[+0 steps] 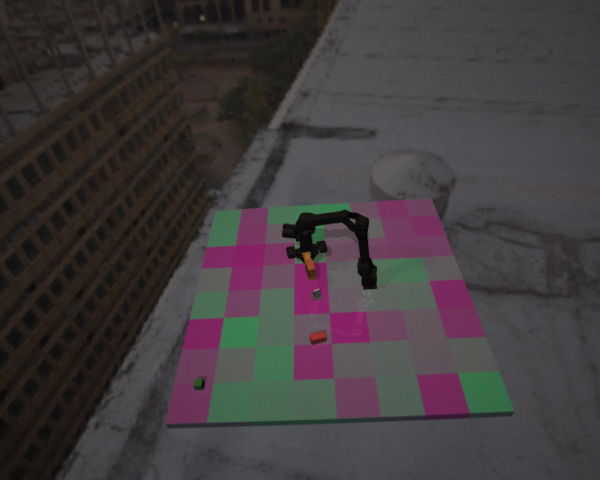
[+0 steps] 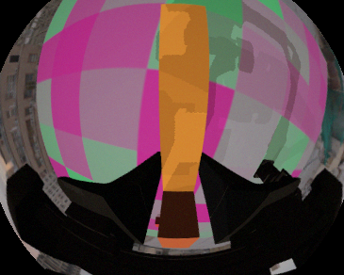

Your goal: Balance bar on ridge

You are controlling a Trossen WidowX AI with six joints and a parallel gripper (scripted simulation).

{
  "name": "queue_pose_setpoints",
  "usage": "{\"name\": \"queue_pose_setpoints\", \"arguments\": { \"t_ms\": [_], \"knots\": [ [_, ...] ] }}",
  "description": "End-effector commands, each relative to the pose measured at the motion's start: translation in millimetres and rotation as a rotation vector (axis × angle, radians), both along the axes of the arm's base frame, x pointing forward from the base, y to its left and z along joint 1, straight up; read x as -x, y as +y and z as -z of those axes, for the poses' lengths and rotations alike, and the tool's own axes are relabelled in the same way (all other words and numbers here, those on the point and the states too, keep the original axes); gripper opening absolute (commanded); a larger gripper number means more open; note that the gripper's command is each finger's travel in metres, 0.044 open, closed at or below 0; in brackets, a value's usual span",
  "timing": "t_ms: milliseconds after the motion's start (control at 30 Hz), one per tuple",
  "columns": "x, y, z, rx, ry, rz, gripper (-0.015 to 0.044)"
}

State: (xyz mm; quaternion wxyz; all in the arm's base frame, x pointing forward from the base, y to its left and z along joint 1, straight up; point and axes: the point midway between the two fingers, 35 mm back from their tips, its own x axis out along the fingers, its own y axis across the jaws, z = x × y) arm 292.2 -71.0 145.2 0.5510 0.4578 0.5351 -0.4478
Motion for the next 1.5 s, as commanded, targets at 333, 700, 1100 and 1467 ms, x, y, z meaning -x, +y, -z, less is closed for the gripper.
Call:
{"name": "queue_pose_setpoints", "arguments": {
  "t_ms": [333, 700, 1100, 1467],
  "knots": [
    [10.5, 54.5, 0.2, 0.0, -0.002, -0.082, 0.0],
    [23.6, 94.8, 1.7, -0.002, -0.001, -0.153, 0.0],
    [25.4, 104.7, 12.1, -0.002, -0.001, -0.168, 0.0],
    [24.3, 104.6, 30.3, -0.002, -0.001, -0.169, 0.0]
  ]
}}
